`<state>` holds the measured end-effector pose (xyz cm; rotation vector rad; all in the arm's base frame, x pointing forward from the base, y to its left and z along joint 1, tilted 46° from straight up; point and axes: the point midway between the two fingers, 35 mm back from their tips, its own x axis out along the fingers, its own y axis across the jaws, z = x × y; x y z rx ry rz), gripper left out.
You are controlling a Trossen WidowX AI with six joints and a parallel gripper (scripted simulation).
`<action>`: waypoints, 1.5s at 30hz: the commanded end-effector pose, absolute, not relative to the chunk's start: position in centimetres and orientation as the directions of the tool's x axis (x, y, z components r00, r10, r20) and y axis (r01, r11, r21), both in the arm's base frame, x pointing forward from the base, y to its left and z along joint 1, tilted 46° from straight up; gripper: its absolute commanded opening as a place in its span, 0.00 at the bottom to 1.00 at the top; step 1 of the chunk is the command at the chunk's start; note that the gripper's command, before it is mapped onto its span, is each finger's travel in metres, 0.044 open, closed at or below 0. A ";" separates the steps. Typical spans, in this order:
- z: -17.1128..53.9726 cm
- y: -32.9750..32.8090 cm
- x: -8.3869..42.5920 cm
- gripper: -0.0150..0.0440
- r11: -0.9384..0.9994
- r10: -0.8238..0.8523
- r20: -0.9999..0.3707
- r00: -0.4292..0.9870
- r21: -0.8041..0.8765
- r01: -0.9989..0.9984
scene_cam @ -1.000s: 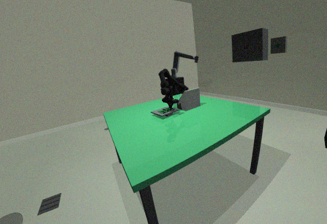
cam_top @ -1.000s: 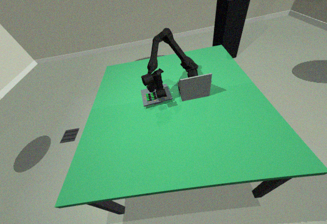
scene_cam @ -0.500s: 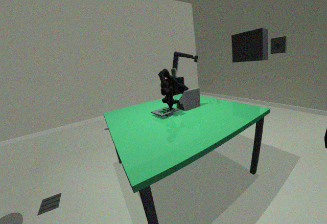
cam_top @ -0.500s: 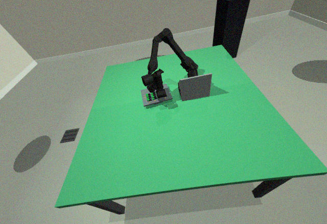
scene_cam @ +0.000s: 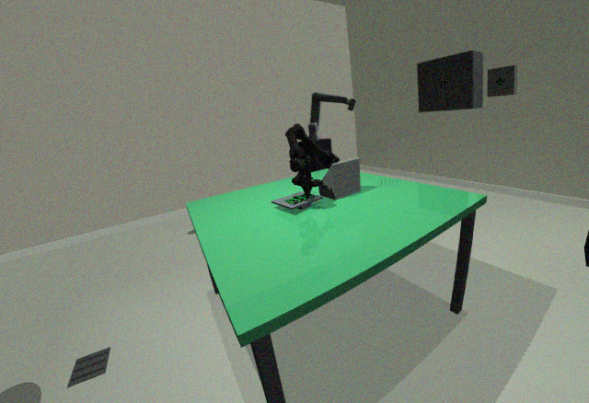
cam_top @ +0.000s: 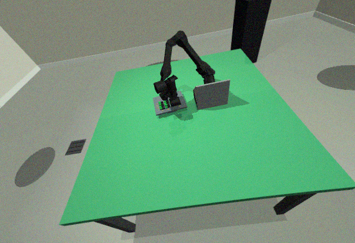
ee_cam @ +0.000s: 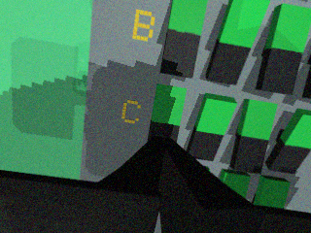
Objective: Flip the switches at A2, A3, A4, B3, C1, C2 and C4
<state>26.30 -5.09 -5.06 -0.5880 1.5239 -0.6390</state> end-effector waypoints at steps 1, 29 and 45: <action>-5.1 -5.2 26.3 0.25 0.707 -0.706 -0.707 -0.047 -0.707 0.012; -5.3 -5.5 26.3 0.25 0.707 -0.706 -0.707 -0.047 -0.707 0.012; -0.7 -1.0 27.0 0.25 0.709 -0.702 -0.708 -0.073 -0.705 0.012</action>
